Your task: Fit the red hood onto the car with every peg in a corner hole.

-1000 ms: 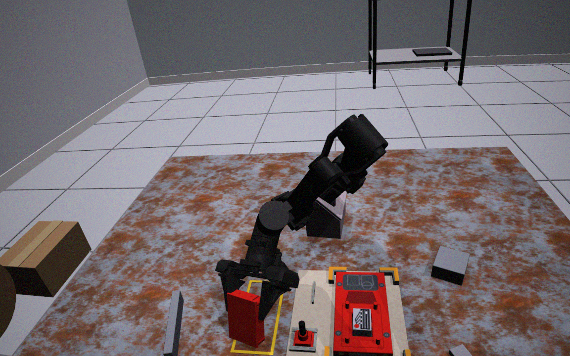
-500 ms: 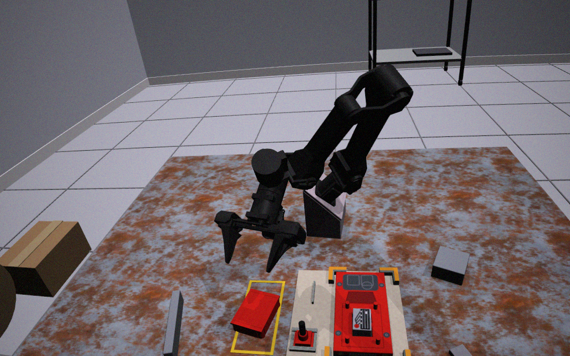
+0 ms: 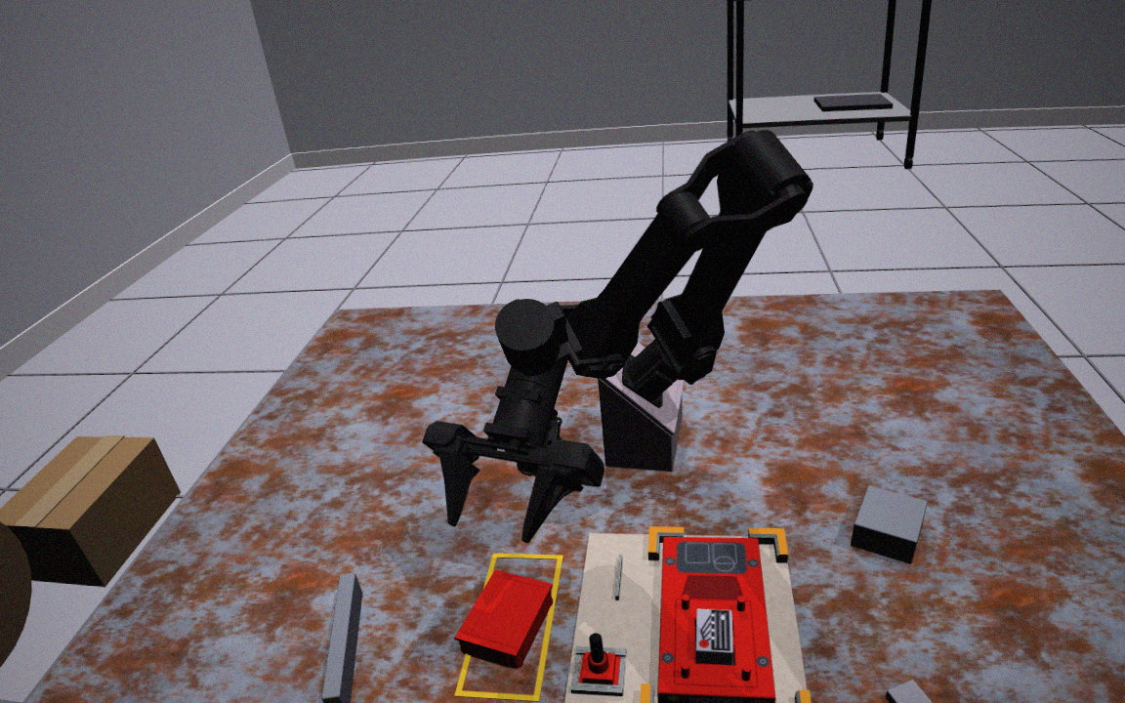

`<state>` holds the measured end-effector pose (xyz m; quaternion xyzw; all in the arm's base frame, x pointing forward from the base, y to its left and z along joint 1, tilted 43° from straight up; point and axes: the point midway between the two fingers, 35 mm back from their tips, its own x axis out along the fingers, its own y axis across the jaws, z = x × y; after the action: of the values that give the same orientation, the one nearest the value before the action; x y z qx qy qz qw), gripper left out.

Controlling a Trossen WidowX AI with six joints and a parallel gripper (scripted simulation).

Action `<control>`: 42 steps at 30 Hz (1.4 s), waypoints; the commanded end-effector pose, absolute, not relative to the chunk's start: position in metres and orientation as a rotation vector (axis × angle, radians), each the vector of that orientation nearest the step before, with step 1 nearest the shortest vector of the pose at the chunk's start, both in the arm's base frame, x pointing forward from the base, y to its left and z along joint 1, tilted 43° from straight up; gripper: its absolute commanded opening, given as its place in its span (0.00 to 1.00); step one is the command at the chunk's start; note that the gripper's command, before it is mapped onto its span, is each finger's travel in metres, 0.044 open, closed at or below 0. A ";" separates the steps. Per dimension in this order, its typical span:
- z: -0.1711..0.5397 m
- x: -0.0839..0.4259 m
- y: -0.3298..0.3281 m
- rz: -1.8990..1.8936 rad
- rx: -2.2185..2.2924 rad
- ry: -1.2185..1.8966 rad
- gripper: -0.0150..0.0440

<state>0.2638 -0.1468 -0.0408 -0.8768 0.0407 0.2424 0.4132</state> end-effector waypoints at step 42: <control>-0.059 0.309 -0.132 0.362 0.797 1.447 1.00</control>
<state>0.3055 -0.1382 -0.0755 0.2366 0.5704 0.2286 0.7526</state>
